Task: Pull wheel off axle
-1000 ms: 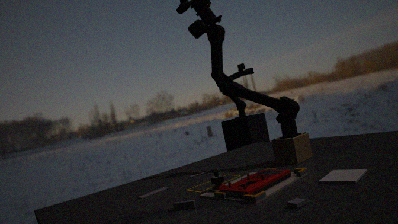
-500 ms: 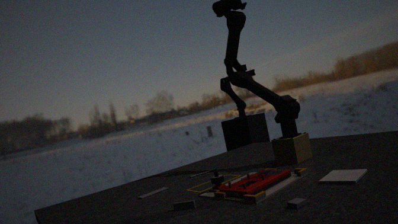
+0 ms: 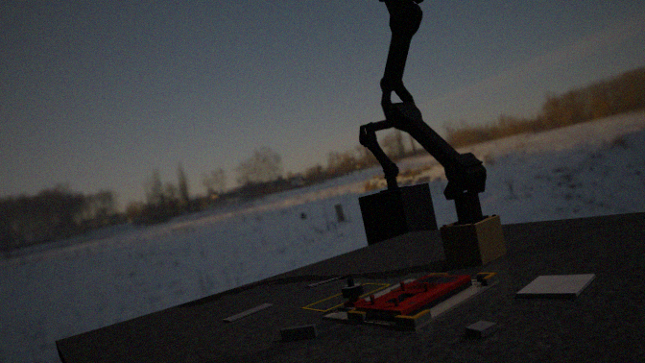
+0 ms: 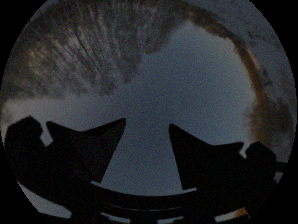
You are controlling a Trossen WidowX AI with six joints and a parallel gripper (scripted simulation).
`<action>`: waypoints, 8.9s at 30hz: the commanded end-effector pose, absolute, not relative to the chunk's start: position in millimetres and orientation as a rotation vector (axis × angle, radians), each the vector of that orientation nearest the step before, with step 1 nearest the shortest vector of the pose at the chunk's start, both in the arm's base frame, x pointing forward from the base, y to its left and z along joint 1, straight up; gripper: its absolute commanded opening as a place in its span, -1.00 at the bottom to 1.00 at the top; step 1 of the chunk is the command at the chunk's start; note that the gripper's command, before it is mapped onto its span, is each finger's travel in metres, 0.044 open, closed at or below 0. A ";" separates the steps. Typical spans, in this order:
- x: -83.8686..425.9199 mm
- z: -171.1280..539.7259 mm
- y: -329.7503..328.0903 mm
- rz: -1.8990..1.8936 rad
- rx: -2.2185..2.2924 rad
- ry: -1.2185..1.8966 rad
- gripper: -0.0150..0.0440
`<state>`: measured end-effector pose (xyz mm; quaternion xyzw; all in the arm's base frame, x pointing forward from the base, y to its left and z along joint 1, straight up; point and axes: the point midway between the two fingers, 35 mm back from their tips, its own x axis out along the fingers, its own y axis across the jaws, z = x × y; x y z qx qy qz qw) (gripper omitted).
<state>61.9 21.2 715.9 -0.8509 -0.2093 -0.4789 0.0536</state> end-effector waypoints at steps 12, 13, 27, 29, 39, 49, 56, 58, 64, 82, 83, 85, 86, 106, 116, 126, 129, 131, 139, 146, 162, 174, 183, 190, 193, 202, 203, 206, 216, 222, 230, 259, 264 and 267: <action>125.7 673.8 115.7 -1.417 -3.126 -0.518 0.53; 130.6 670.6 118.2 -1.410 -3.162 -0.501 0.53; 218.6 603.3 178.5 -1.211 -3.680 -0.543 0.53; 233.5 590.5 183.6 -1.155 -3.758 -0.558 0.53; 308.9 515.8 191.7 -0.733 -4.116 -0.692 0.53; 374.0 431.5 169.8 -0.087 -4.342 -0.914 0.53; 408.1 369.6 139.9 0.472 -4.360 -1.120 0.53; 415.7 351.8 129.7 0.640 -4.338 -1.184 0.53; 432.4 303.8 93.9 1.095 -4.233 -1.325 0.53; 423.5 155.3 -18.6 2.229 -3.348 -1.848 0.53; 420.2 147.3 -24.9 2.268 -3.283 -1.872 0.53; 412.8 131.8 -37.0 2.335 -3.154 -1.917 0.53; 408.8 124.3 -42.8 2.363 -3.091 -1.937 0.53; 359.9 61.2 -84.6 2.476 -2.543 -2.074 0.53; 362.5 -1.0 -86.1 2.476 -2.543 -2.074 0.53; 359.4 -9.6 -86.6 2.489 -2.514 -2.081 0.35; 359.4 -9.6 -86.6 2.489 -2.514 -2.081 0.28; 359.4 -9.6 -86.6 2.489 -2.514 -2.081 0.23; 359.4 -9.5 -86.6 2.489 -2.514 -2.081 -0.01; 359.5 -7.8 -86.7 2.488 -2.516 -2.080 -0.49; 359.6 -2.5 -86.7 2.487 -2.520 -2.080 -0.49; 359.6 1.5 -86.8 2.485 -2.523 -2.079 -0.49; 359.6 4.5 -86.8 2.484 -2.525 -2.078 -0.49; 359.6 6.8 -86.8 2.484 -2.527 -2.078 -0.49; 359.6 7.8 -86.8 2.483 -2.527 -2.078 -0.49; 359.5 10.8 -86.8 2.482 -2.530 -2.077 -0.49; 359.5 11.1 -86.8 2.482 -2.530 -2.077 -0.49; 359.5 12.1 -86.8 2.482 -2.531 -2.077 -0.49; 359.4 15.4 -86.8 2.481 -2.533 -2.076 -0.49; 359.3 17.4 -86.8 2.480 -2.535 -2.076 -0.49; 359.1 20.1 -86.8 2.479 -2.536 -2.076 -0.49; 355.2 61.4 -86.2 2.477 -2.543 -2.074 -0.49; 350.4 53.2 -95.0 2.486 -2.530 -2.071 -0.49; 344.4 54.1 -105.0 2.487 -2.530 -2.071 -0.49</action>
